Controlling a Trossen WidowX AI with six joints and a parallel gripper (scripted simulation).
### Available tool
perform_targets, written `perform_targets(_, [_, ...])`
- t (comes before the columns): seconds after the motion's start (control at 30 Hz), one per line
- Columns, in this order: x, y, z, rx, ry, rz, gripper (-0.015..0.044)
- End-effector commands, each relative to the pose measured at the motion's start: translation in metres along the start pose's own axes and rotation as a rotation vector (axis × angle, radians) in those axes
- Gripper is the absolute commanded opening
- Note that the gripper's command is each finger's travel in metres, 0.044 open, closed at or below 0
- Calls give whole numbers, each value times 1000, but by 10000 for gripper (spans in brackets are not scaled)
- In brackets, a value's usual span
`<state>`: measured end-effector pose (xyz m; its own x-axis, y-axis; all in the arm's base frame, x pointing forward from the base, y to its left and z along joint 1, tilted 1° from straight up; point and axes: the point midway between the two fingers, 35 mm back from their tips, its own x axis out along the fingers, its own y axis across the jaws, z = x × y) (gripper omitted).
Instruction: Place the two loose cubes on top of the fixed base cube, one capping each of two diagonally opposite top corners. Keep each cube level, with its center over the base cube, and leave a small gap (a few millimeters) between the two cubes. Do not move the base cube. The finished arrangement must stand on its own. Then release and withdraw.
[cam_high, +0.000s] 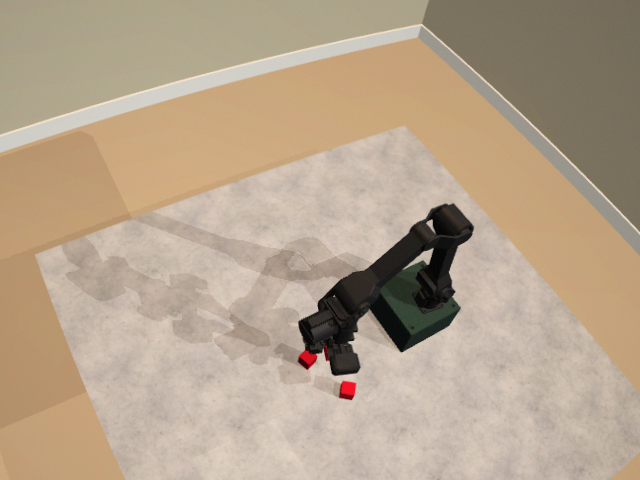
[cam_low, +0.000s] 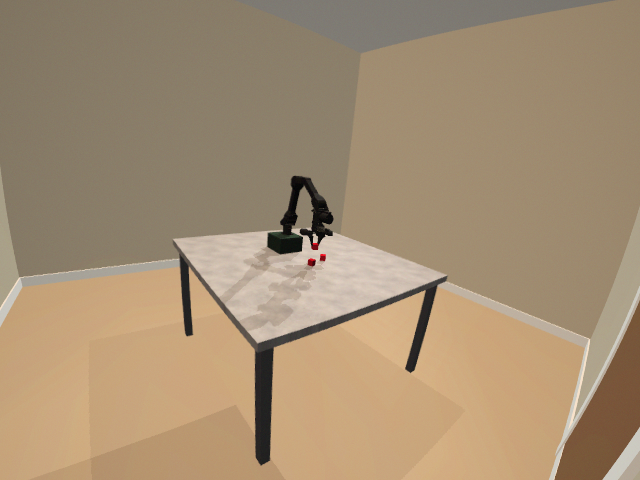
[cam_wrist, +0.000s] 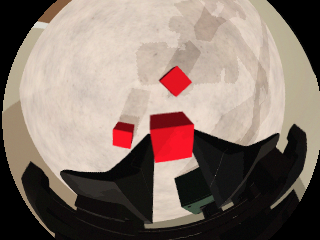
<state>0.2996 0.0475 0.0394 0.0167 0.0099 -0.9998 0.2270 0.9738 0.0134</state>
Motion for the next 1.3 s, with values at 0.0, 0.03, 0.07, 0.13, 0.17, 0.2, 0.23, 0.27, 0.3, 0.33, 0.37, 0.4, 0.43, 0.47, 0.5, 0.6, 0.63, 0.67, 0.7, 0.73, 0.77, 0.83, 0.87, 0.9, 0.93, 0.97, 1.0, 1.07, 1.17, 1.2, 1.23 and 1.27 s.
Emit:
perform_targets(0.0, [3,12,-4,131,1,4,105])
perform_targets(0.03, [3,15,-5,158,1,4,105])
perform_targets(0.07, [4,17,-6,185,2,4,105])
perform_targets(0.13, [5,22,-8,238,2,5,105])
perform_targets(0.17, [5,24,-9,264,2,5,105])
perform_targets(0.2, [6,26,-10,291,2,5,105])
perform_targets(0.23, [6,29,-11,318,3,5,105])
perform_targets(0.27, [7,31,-12,344,3,5,105])
perform_targets(0.3, [7,33,-13,371,3,5,105])
perform_targets(0.33, [7,35,-14,398,3,6,105])
perform_targets(0.37, [8,38,-15,424,4,6,105])
perform_targets(0.4, [8,40,-16,451,4,6,105])
perform_targets(0.43, [9,42,-17,478,4,6,105])
perform_targets(0.47, [9,45,-18,504,4,6,105])
perform_targets(0.5, [10,47,-19,531,5,6,105])
perform_targets(0.6, [11,53,-23,611,5,6,105])
perform_targets(0.63, [12,56,-24,637,6,6,105])
perform_targets(0.67, [12,58,-26,664,6,6,105])
perform_targets(0.7, [13,60,-27,691,6,7,105])
perform_targets(0.73, [13,62,-28,717,7,7,105])
perform_targets(0.77, [14,64,-29,744,7,7,105])
perform_targets(0.83, [15,69,-32,797,8,7,105])
perform_targets(0.87, [15,71,-33,824,8,7,105])
perform_targets(0.9, [16,73,-35,851,8,7,105])
perform_targets(0.93, [16,75,-36,877,9,7,105])
perform_targets(0.97, [17,77,-38,904,9,7,105])
perform_targets(1.0, [17,79,-39,931,9,7,105])
perform_targets(1.07, [18,84,-42,984,10,7,105])
perform_targets(1.17, [19,89,-46,1059,11,6,105])
perform_targets(1.2, [20,90,-47,1072,11,6,105])
perform_targets(1.23, [20,91,-48,1077,11,6,105])
perform_targets(1.27, [20,91,-48,1077,11,6,105])
